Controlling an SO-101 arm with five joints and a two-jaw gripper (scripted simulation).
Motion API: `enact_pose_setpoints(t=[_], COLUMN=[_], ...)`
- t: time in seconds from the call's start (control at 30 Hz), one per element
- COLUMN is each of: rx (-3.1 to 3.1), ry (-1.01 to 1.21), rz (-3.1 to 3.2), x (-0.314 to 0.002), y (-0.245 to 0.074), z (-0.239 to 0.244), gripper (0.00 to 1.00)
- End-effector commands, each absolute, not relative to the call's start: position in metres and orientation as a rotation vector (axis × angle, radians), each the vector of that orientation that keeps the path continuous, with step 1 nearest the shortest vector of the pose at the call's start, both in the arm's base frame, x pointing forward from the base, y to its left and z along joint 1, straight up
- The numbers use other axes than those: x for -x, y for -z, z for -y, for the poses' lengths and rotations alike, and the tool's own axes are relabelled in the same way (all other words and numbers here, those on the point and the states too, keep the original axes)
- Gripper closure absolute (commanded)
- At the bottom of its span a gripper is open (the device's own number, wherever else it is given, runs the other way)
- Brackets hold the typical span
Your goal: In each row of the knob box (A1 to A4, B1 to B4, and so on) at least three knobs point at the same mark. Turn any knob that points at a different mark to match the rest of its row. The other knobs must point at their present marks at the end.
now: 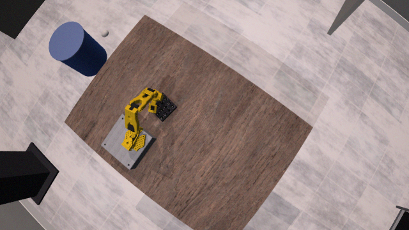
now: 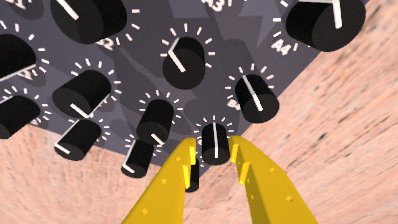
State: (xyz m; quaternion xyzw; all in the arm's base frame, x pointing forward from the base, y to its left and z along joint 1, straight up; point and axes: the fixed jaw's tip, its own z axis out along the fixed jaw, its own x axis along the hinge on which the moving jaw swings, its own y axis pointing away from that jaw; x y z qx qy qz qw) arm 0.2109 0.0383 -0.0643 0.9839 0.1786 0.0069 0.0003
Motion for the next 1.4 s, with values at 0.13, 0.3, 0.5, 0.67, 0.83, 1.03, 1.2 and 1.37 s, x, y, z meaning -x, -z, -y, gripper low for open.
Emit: enact_pose_setpoints(t=[0.13,0.3,0.5,0.67,0.83,1.03,1.2,1.37], rx=[-3.093,-3.093,-3.093,-3.093,-3.093,-3.093,-3.093,-3.092], ry=[0.009,0.009,0.009,0.009,0.009,0.009,0.009,0.009], rz=[-0.552,-0.552,-0.552,-0.552,-0.552,-0.552,-0.552,-0.552], x=[-0.2072,-0.2057,-0.2055,-0.2055,-0.2055,-0.2055,-0.2053,-0.2048], y=[0.0669,0.0669,0.0669,0.0666,0.066,0.0659,0.0659,0.0659], z=[-0.0356,-0.0353,-0.0353,-0.0353,-0.0353,-0.0353,-0.0358,-0.0372], gripper=[0.9,0.9,0.9,0.9,0.9,0.9,0.9,0.9])
